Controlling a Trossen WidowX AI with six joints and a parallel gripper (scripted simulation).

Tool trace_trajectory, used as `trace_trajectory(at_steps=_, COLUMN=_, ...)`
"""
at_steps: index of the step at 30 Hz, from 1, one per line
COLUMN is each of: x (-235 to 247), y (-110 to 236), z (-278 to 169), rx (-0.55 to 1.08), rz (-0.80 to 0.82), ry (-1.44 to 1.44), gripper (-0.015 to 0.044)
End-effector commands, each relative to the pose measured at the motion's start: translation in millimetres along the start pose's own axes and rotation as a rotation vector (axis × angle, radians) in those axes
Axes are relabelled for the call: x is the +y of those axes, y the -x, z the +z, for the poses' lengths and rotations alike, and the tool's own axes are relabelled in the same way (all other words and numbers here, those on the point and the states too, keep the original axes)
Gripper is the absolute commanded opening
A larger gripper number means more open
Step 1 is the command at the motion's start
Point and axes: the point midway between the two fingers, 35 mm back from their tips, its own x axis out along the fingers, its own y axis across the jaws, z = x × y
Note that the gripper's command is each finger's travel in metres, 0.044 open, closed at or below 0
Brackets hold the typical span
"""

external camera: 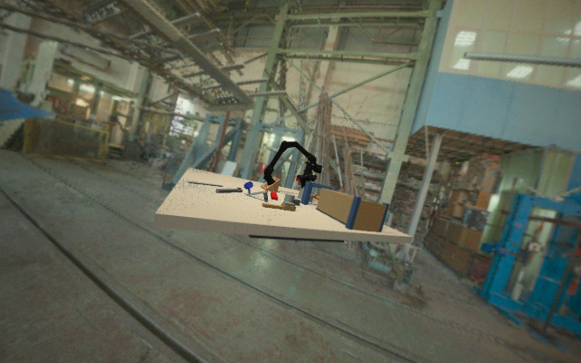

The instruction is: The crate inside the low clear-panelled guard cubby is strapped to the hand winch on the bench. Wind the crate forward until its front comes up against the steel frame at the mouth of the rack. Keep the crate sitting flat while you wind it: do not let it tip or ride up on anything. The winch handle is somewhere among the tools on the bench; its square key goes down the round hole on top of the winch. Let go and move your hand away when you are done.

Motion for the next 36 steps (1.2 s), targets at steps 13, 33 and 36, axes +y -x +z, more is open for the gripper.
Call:
trace_trajectory(at_steps=13, x=3.7, y=-4.1, z=0.5, rx=0.002, rz=0.005, ry=-0.072, gripper=0.0000)
trace_trajectory(at_steps=33, x=4.2, y=-4.2, z=0.4, rx=0.002, rz=0.006, ry=-0.091, gripper=0.0000)
trace_trajectory(at_steps=36, x=3.2, y=-4.2, z=0.3, rx=0.002, rz=0.004, ry=-0.069, gripper=0.0000)
